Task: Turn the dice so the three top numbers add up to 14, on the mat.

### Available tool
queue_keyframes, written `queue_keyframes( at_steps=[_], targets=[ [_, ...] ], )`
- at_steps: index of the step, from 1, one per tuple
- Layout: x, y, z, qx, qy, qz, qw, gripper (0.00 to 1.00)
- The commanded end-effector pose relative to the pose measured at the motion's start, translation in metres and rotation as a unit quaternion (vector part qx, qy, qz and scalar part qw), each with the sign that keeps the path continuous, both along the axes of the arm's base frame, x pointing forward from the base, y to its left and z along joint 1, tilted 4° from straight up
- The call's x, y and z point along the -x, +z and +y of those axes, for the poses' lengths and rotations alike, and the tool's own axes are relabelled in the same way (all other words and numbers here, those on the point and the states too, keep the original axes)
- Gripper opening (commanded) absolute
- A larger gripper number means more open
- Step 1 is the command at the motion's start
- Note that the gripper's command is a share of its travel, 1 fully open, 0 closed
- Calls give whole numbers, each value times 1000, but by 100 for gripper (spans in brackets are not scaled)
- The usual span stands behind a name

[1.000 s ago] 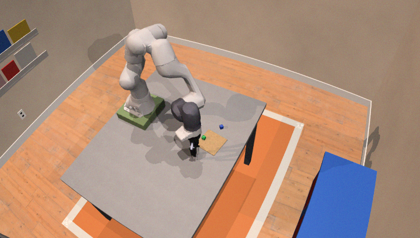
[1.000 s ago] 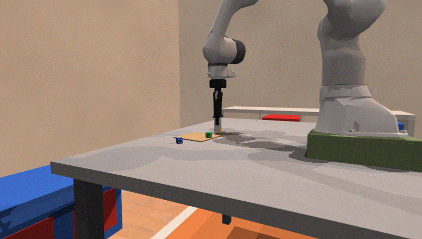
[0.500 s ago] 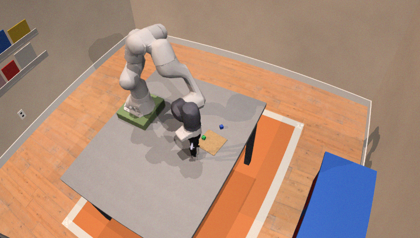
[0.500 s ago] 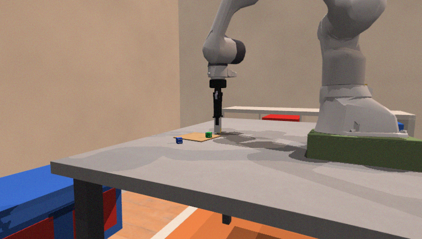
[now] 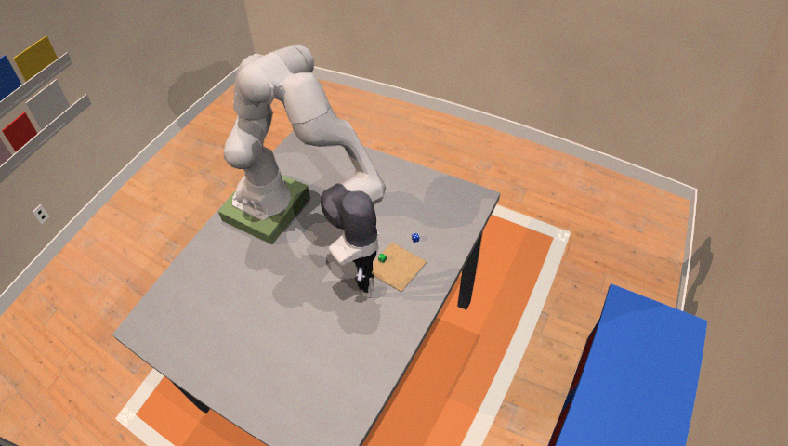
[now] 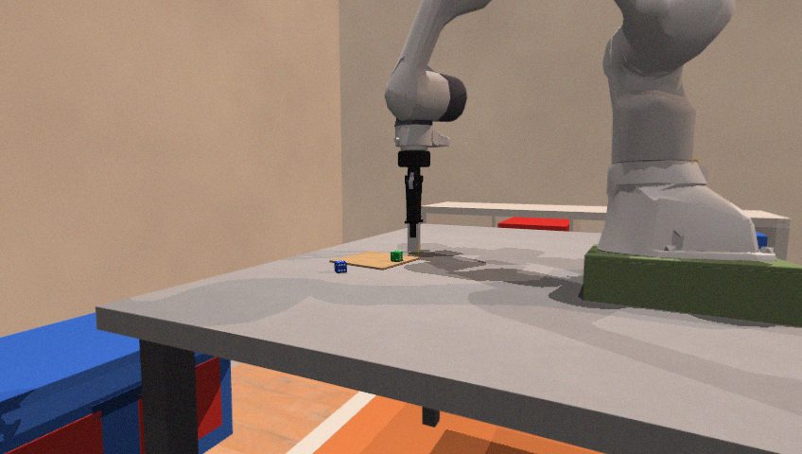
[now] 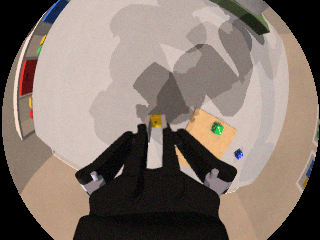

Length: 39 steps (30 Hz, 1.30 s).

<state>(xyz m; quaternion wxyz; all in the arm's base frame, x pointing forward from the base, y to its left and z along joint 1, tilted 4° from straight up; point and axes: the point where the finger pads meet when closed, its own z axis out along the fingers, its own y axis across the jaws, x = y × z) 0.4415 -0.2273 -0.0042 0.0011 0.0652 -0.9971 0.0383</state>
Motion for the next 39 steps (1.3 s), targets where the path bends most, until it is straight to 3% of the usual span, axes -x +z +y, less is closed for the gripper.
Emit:
queue_keyframes(
  at_steps=[1, 26, 39],
  targets=[
    [-1, 0, 0, 0, 2, -1, 1000, 9],
    [-1, 7, 0, 0, 2, -1, 1000, 9],
    [-1, 90, 6, 0, 2, -1, 1000, 9]
  ],
)
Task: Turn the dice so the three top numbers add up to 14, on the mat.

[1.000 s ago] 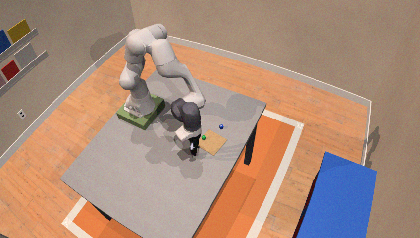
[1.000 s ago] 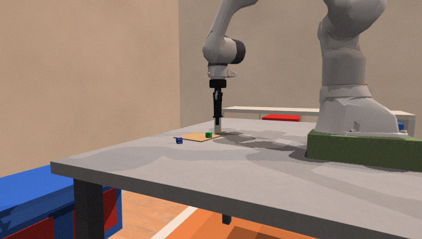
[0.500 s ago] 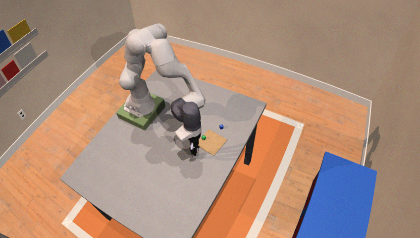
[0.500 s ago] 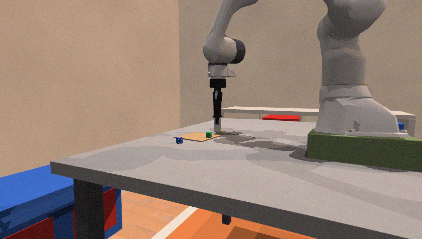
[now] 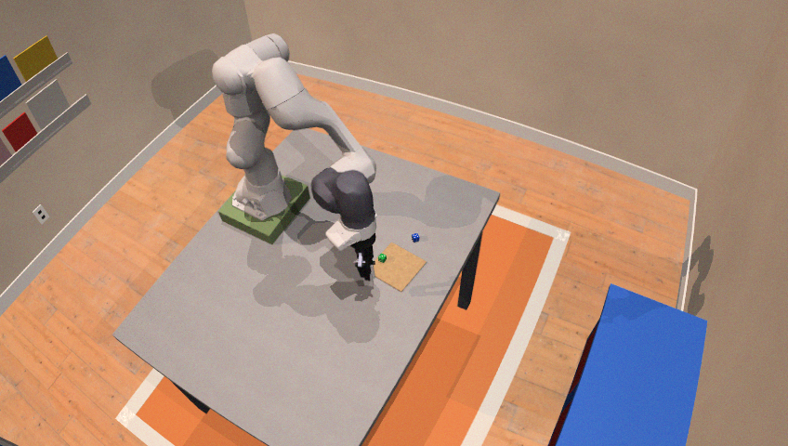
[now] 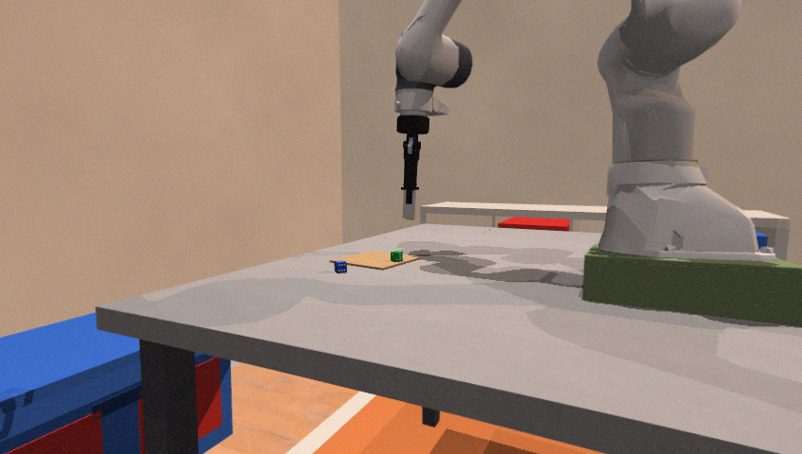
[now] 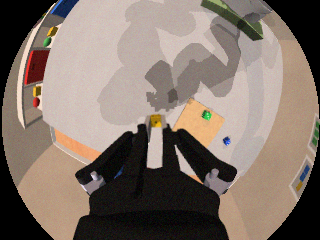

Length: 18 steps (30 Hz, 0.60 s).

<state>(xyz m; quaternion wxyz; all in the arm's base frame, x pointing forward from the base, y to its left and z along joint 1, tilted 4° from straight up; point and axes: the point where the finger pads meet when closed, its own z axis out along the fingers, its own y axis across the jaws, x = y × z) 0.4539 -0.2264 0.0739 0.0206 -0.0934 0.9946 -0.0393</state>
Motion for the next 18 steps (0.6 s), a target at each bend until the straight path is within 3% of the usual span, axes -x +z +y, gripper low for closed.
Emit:
queue_keyframes(
  at_steps=[1, 15, 18],
  targets=[
    [11, 15, 6, 1, -28, 19, 999, 9],
    [11, 22, 6, 1, -25, 20, 999, 9],
    [10, 18, 8, 3, 58, 26, 998, 9]
  ],
)
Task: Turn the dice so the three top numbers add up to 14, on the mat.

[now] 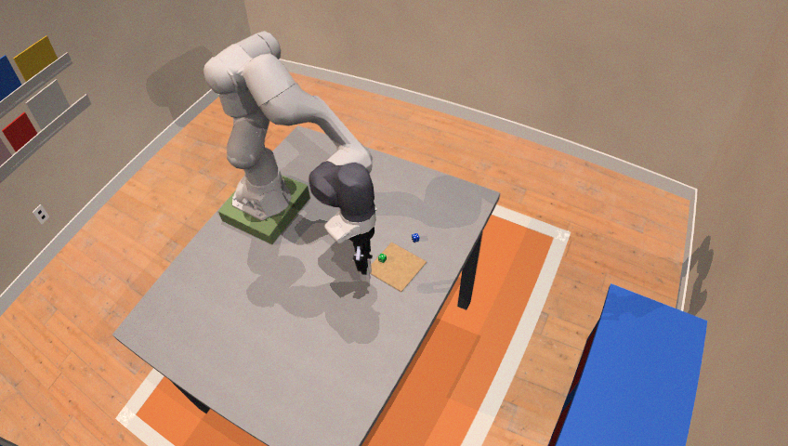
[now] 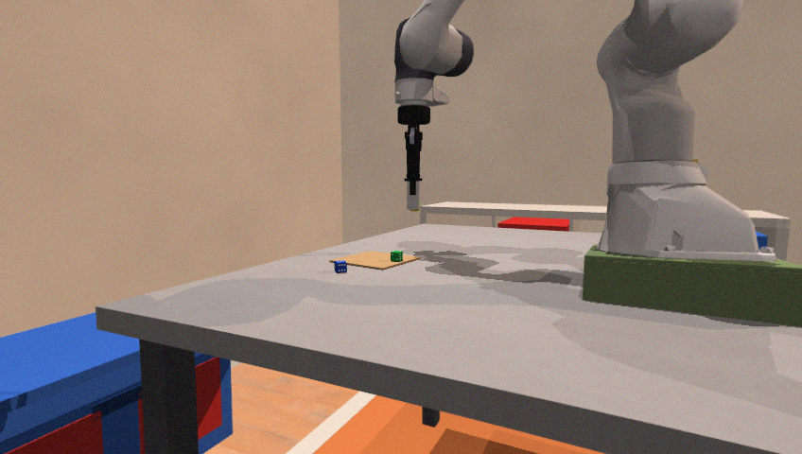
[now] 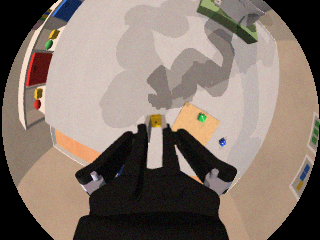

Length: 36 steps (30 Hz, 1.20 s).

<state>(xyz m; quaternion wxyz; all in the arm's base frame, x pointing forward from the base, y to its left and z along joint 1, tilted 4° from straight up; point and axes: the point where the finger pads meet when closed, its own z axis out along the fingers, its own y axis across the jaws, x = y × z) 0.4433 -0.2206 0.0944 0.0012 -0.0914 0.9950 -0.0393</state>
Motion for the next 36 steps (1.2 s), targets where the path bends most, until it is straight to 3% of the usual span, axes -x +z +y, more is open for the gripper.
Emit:
queue_keyframes(
  at_steps=[1, 13, 20, 26, 36],
  targets=[
    [-1, -4, 3, 0, 86, 9, 996, 9],
    [-3, -8, 6, 1, 187, 17, 982, 9],
    [-3, -9, 6, -2, 192, 11, 981, 9],
    [1, -10, 5, -39, 199, -78, 976, 9],
    [4, -10, 2, -57, 200, -123, 970, 9]
  ],
)
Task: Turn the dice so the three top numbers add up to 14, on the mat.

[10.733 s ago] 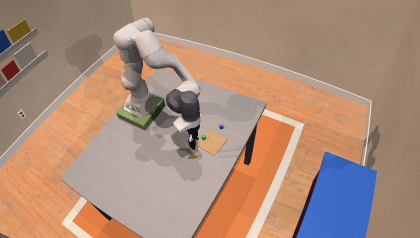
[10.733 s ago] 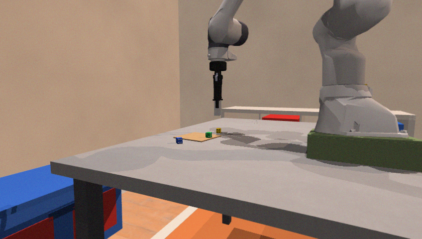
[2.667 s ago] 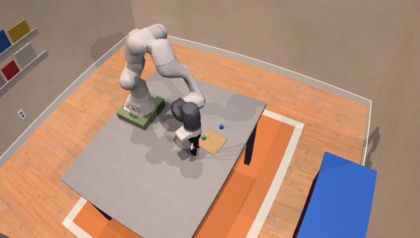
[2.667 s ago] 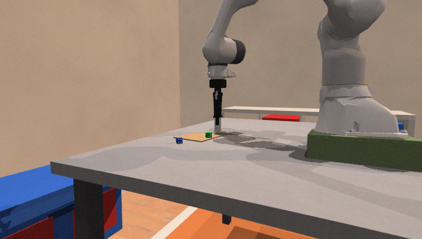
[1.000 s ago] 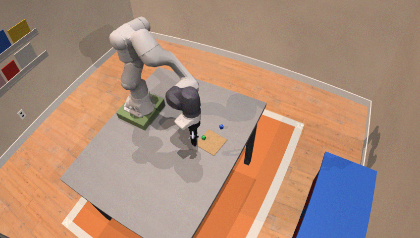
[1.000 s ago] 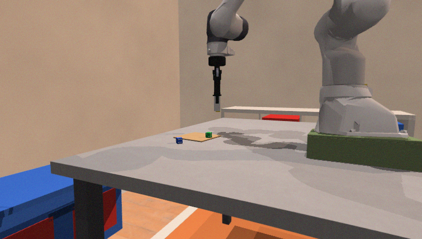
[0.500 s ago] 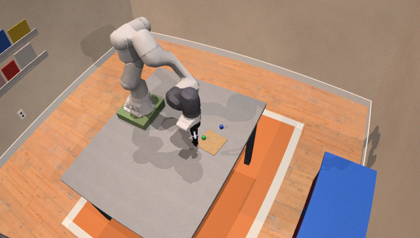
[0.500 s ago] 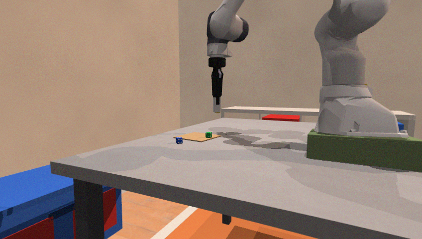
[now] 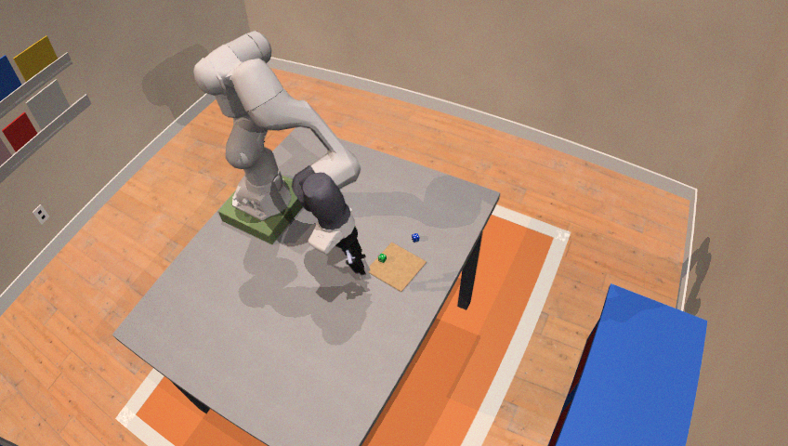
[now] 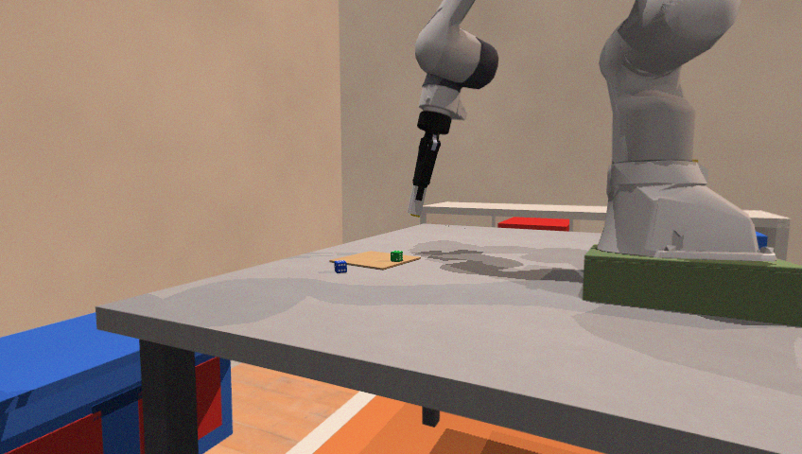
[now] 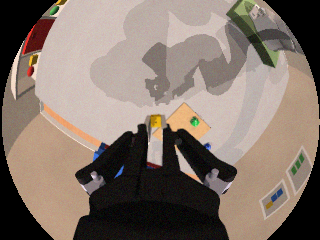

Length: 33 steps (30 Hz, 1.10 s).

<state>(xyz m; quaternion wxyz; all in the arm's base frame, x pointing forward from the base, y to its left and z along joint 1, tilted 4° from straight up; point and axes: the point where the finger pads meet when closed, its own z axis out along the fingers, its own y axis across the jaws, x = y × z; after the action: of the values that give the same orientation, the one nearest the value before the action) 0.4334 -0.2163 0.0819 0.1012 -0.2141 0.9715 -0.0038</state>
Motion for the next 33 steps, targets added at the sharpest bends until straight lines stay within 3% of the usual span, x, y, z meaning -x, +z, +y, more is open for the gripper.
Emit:
queue_keyframes(
  at_steps=[1, 33],
  targets=[
    [-6, 2, -2, -11, 73, -34, 997, 9],
    [2, -2, -6, -87, 81, -166, 979, 9]
  ],
)
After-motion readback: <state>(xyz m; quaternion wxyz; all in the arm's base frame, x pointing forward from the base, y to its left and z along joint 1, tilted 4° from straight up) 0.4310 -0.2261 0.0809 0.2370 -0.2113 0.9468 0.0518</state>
